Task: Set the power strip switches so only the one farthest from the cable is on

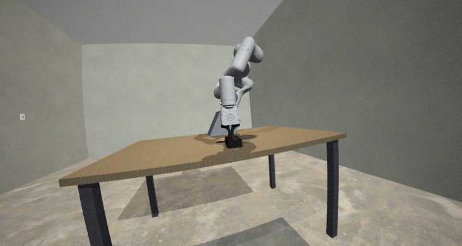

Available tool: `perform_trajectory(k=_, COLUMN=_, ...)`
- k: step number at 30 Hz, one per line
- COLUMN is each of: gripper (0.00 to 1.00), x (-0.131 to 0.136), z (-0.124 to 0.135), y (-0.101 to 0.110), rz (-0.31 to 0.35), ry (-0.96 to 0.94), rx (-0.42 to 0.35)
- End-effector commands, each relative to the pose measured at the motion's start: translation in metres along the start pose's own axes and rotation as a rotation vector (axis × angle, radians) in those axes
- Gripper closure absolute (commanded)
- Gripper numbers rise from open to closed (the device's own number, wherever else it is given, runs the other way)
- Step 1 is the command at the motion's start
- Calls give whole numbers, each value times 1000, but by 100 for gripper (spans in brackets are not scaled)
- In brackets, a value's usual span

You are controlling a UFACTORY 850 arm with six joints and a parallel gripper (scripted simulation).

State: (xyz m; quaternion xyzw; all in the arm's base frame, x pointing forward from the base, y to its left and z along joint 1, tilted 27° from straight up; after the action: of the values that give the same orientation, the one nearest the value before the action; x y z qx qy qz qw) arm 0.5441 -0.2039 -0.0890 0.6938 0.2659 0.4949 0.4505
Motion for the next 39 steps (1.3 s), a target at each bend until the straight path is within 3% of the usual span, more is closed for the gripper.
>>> perform_trajectory(k=1, gripper=100, x=0, z=1, y=1, rz=0, ry=0, rx=-2)
perform_trajectory(k=39, gripper=100, x=0, z=1, y=-8, rz=0, ry=0, rx=-2)
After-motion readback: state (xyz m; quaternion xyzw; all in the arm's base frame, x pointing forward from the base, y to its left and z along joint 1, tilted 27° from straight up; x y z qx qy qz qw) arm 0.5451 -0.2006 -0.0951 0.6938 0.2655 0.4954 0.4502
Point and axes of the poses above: the point where the finger pads meet when closed, its own y axis back along the fingers, its own x axis across the jaws, z = x × y, the point moved 7 cm from there along y, back along the fingers, and after that the axes turned 6 degrees about -y, right-handed, at the moved point
